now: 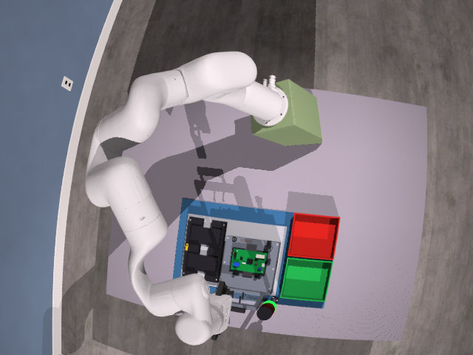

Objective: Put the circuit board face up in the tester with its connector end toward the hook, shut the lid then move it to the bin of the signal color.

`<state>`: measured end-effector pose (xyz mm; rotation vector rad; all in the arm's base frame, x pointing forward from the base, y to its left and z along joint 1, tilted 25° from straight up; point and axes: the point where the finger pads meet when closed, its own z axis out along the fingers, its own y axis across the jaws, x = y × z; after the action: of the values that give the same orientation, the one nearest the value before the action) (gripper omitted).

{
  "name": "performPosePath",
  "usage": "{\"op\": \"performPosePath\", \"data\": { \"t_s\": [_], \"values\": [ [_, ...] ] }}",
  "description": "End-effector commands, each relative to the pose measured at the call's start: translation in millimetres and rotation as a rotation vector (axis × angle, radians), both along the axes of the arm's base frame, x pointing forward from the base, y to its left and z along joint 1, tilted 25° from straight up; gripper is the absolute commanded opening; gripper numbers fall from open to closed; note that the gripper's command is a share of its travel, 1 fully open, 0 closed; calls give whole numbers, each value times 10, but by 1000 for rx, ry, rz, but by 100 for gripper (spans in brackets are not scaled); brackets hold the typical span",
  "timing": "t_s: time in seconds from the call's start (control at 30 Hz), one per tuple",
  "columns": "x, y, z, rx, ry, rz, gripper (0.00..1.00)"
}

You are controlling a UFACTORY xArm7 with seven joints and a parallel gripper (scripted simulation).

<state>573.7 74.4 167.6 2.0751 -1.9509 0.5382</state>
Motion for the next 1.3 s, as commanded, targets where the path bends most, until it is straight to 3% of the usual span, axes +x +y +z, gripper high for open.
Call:
{"op": "performPosePath", "data": {
  "t_s": [0.0,0.23,0.3,0.57,1.03,1.27],
  "values": [
    [-256,-5,3,2,-6,3,100],
    [-738,-46,-34,2,-6,3,100],
    [-738,-46,-34,2,-6,3,100],
    [-1116,-78,-65,2,-6,3,100],
    [-1162,-87,-80,2,-6,3,100],
    [-1149,-137,-190,2,-6,3,100]
  ]
}}
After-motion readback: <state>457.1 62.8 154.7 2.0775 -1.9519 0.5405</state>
